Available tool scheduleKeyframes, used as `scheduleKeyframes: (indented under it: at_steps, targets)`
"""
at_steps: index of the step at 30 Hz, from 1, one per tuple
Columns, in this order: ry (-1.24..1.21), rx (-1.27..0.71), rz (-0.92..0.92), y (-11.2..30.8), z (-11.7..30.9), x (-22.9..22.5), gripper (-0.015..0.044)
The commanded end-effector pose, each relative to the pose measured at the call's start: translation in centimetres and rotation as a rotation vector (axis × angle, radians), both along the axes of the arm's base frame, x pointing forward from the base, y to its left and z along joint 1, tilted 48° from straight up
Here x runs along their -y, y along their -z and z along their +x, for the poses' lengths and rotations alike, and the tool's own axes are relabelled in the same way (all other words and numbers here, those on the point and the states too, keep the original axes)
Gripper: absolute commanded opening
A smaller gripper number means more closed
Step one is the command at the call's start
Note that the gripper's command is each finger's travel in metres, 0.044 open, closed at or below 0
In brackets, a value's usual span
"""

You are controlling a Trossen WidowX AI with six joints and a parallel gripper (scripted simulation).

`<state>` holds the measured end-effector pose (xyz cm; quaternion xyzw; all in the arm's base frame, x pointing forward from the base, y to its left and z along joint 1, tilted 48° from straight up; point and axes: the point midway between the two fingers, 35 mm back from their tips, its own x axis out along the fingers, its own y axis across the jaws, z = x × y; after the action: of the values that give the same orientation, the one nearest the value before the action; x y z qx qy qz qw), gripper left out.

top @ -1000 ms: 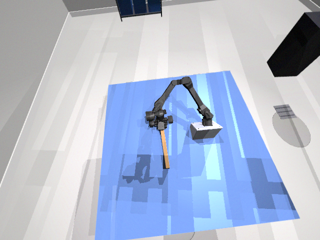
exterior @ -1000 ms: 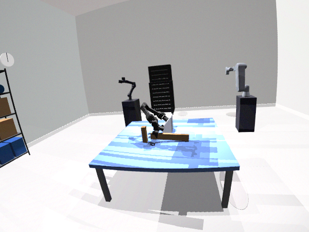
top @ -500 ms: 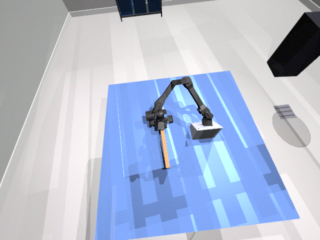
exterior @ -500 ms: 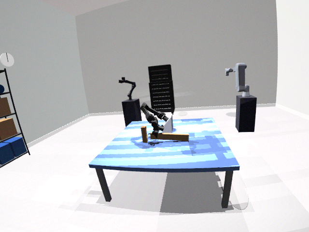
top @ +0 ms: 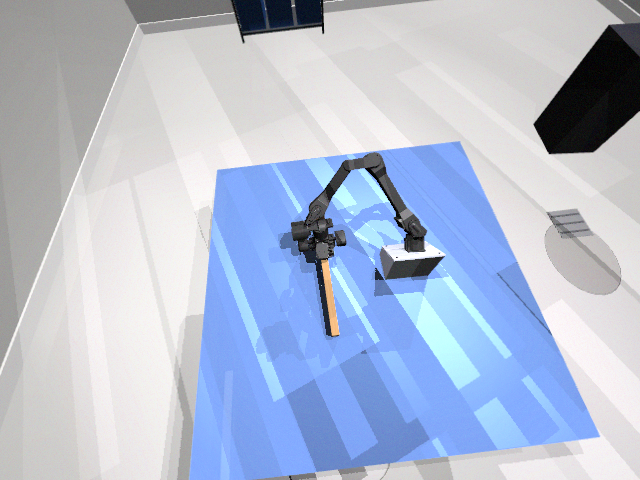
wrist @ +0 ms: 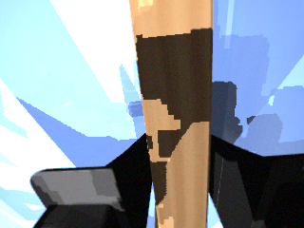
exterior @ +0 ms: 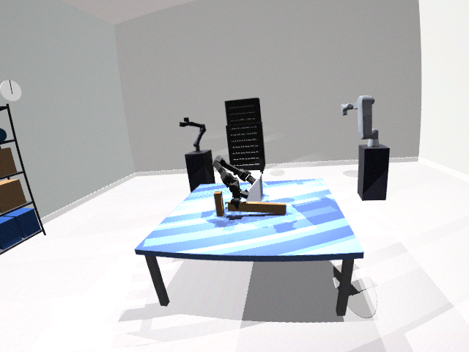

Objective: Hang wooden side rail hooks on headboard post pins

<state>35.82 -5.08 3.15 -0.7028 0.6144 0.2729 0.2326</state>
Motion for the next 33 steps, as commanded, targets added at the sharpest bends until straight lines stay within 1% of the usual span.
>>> scheduleKeyframes:
  at_steps: [1, 33]
  targets:
    - [-0.011, 0.001, -0.003, -0.22, 0.19, -0.19, 0.0]
    - [-0.011, 0.001, -0.003, -0.45, 0.17, 0.08, 0.0]
